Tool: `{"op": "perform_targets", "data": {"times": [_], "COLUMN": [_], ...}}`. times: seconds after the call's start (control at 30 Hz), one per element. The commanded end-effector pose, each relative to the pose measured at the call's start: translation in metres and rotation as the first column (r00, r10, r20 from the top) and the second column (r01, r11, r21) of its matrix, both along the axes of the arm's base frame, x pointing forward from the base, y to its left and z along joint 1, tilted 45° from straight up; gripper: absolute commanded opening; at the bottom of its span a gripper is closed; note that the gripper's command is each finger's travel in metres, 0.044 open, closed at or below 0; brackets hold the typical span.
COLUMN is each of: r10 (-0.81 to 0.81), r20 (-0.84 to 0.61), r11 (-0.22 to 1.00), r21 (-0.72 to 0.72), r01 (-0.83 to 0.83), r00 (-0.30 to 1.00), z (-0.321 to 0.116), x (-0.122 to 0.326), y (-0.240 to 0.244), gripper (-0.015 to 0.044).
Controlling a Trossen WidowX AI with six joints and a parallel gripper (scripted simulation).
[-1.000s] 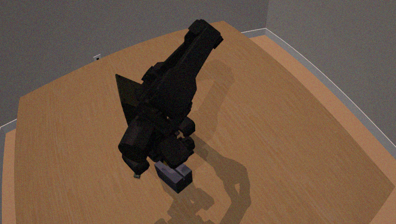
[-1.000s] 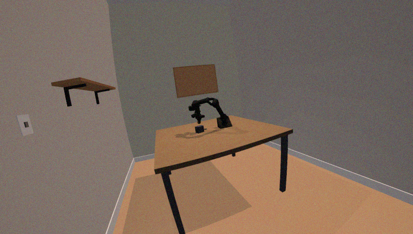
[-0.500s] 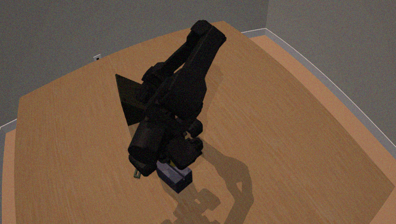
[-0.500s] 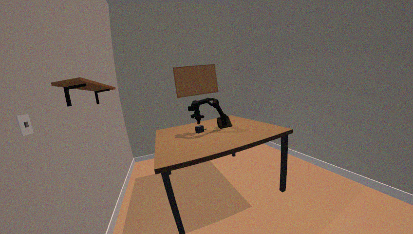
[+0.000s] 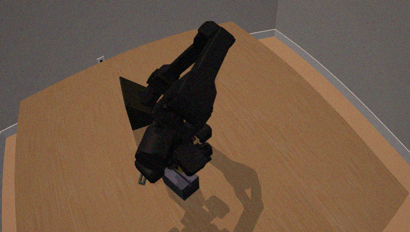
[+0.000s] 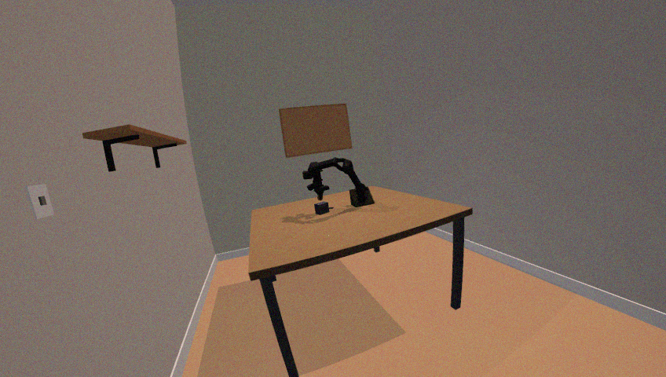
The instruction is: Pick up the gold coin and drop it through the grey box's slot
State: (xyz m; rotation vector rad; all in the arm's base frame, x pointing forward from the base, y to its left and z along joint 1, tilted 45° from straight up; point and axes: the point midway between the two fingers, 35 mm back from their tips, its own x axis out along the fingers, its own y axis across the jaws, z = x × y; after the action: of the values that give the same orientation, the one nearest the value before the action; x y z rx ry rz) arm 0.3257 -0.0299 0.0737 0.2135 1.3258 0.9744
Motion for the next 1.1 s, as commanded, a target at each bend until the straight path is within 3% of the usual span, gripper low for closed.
{"op": "perform_targets", "data": {"times": [0.0, 1.07], "r10": [-0.007, -0.005], "r20": [-0.001, -0.005], "r11": [1.000, 1.000], "r21": [0.001, 0.000], "r01": [0.007, 0.005], "r00": [1.000, 1.000], "z": [0.003, -0.008], "x": [0.002, 0.000], "y": [0.001, 0.011], "gripper": [0.0000, 0.0000]}}
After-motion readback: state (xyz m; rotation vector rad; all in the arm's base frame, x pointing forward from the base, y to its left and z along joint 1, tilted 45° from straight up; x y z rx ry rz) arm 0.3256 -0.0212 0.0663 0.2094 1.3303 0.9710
